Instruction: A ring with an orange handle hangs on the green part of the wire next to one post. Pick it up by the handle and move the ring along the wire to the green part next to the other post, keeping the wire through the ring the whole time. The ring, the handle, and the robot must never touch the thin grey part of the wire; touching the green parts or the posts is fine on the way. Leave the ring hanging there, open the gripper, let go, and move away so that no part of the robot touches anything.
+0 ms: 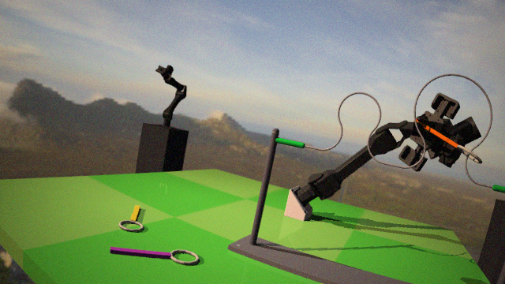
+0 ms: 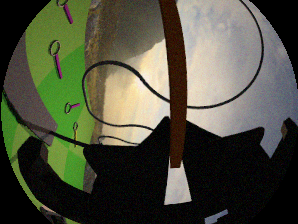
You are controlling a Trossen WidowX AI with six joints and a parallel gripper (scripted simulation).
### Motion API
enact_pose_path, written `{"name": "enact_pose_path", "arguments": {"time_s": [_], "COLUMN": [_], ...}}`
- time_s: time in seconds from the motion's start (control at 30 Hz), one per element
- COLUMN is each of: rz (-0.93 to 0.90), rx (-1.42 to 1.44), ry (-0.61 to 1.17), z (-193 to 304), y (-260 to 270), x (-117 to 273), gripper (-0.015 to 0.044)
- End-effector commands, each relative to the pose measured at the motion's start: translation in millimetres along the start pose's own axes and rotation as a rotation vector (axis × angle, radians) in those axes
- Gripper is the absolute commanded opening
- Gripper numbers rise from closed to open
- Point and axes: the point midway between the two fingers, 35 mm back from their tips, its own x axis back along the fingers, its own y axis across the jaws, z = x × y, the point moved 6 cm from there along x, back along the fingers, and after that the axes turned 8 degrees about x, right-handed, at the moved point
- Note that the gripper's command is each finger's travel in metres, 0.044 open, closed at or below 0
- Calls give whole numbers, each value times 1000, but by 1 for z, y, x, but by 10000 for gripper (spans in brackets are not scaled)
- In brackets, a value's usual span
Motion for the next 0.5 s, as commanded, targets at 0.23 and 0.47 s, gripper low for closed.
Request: {"name": "enact_pose_path", "arguments": {"time_s": [0.23,0.47], "rz": [87,104], "rx": [155,195], "ry": [-61,-57], "z": [6,5], "y": [-28,-38], "x": [-8,-6], "gripper": [-150,-150]}}
